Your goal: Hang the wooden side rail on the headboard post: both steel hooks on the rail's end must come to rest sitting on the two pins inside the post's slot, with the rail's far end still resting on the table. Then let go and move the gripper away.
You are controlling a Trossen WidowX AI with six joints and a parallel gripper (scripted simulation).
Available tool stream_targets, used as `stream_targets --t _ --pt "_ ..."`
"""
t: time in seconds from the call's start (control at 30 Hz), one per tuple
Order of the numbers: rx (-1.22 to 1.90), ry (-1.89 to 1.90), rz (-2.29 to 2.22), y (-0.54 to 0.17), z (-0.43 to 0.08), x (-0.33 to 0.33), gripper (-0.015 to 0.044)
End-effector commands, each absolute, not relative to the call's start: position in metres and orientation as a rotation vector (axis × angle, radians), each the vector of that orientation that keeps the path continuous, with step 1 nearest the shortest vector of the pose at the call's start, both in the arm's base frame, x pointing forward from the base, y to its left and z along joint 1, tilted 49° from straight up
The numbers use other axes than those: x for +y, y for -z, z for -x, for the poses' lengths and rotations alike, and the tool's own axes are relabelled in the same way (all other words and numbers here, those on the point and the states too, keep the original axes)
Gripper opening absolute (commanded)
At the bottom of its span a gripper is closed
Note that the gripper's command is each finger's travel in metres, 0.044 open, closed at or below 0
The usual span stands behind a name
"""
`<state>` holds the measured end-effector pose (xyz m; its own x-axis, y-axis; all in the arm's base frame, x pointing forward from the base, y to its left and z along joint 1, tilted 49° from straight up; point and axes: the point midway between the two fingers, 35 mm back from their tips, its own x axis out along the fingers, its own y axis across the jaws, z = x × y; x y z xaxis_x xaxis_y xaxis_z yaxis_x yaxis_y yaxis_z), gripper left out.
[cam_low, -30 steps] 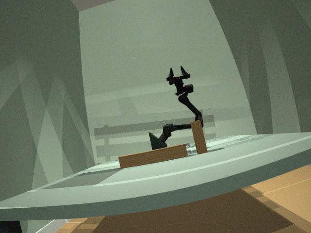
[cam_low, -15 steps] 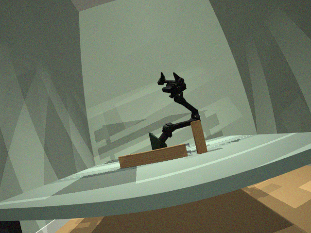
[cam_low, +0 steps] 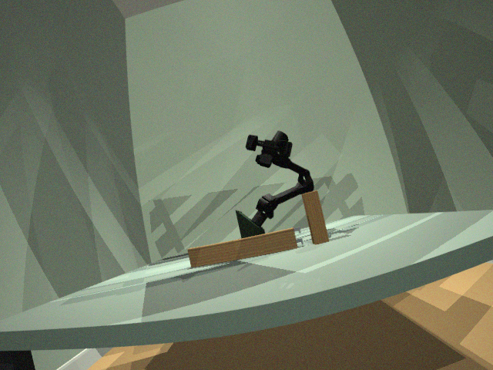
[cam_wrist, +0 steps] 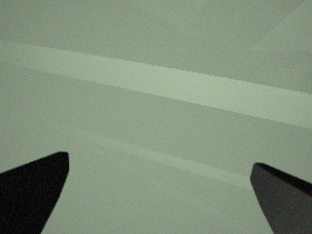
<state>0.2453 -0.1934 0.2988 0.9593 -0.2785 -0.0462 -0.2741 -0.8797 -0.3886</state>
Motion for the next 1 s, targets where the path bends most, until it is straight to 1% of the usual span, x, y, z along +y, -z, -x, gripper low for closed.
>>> stream_targets --t 0.0,0.33,0.7,0.77,0.97 --pt "0.251 -0.101 2.704 -0.275 -0.259 -0.173 0.0440" --pt "-0.239 -0.400 2.613 -0.214 -0.283 -0.095 0.0440" --pt "-0.759 -0.632 2.384 -0.166 -0.271 -0.003 0.0440" --pt "-0.813 -0.651 2.350 -0.162 -0.267 0.007 0.0440" --pt "-0.820 -0.654 2.346 -0.161 -0.267 0.008 0.0440"
